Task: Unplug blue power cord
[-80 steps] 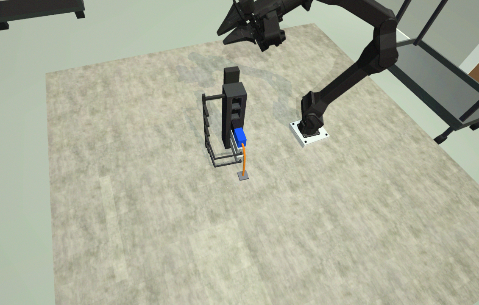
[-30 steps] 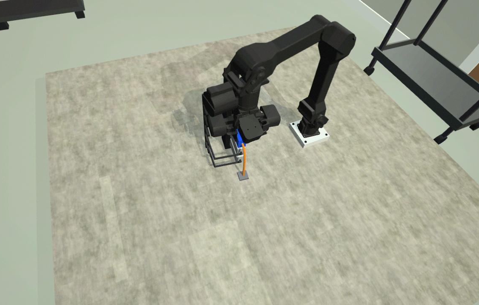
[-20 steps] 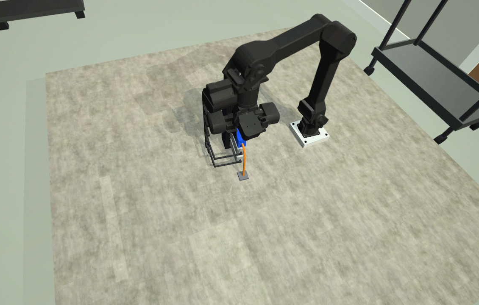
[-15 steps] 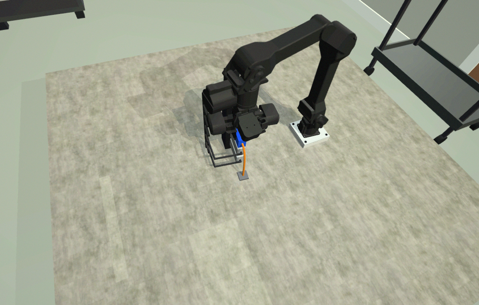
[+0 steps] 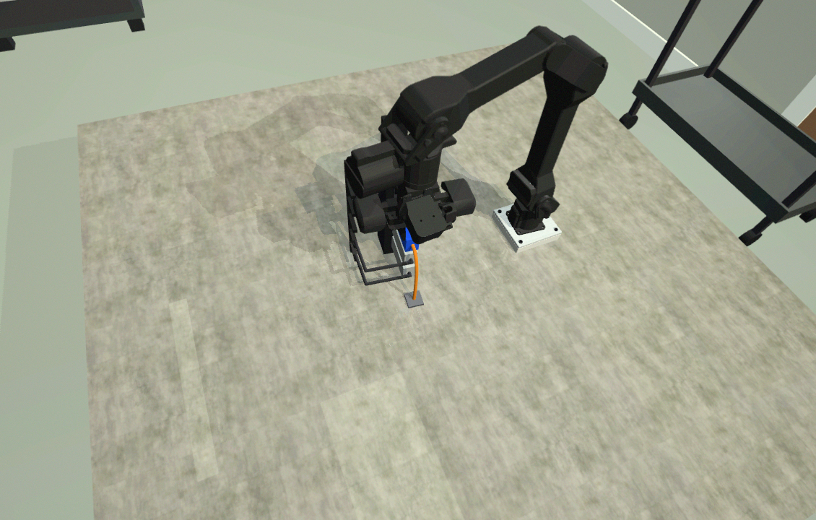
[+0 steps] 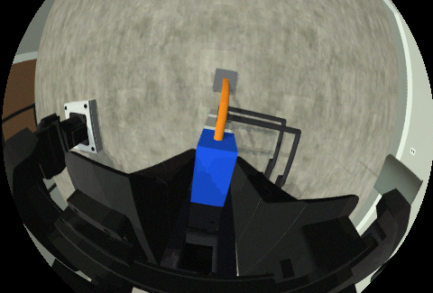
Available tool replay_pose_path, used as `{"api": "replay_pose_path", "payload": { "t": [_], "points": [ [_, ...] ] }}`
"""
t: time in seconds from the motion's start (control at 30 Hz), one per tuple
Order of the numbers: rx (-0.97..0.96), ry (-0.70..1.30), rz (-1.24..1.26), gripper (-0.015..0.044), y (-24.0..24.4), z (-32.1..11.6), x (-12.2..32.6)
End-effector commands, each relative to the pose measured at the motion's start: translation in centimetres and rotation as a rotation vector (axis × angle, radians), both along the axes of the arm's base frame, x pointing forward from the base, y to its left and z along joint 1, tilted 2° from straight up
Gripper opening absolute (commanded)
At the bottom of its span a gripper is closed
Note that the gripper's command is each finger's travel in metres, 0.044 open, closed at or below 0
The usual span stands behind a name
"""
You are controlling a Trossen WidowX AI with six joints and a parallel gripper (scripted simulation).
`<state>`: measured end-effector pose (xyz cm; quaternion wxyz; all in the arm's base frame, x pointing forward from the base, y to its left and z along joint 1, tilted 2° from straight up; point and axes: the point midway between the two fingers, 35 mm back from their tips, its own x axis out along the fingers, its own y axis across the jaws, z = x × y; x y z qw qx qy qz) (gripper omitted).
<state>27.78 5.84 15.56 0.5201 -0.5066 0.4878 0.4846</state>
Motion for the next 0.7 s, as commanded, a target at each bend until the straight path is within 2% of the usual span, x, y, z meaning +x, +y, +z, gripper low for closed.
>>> {"api": "replay_pose_path", "payload": {
  "t": [0.0,0.2,0.23,0.67],
  "points": [
    [0.0,-0.004,-0.002,0.0061,0.0,0.0,0.1],
    [0.0,-0.004,-0.002,0.0021,0.0,0.0,0.1],
    [0.0,-0.004,-0.002,0.0,0.0,0.0,0.1],
    [0.001,-0.003,0.0,0.0,1.8,0.1,0.3]
  ]
}}
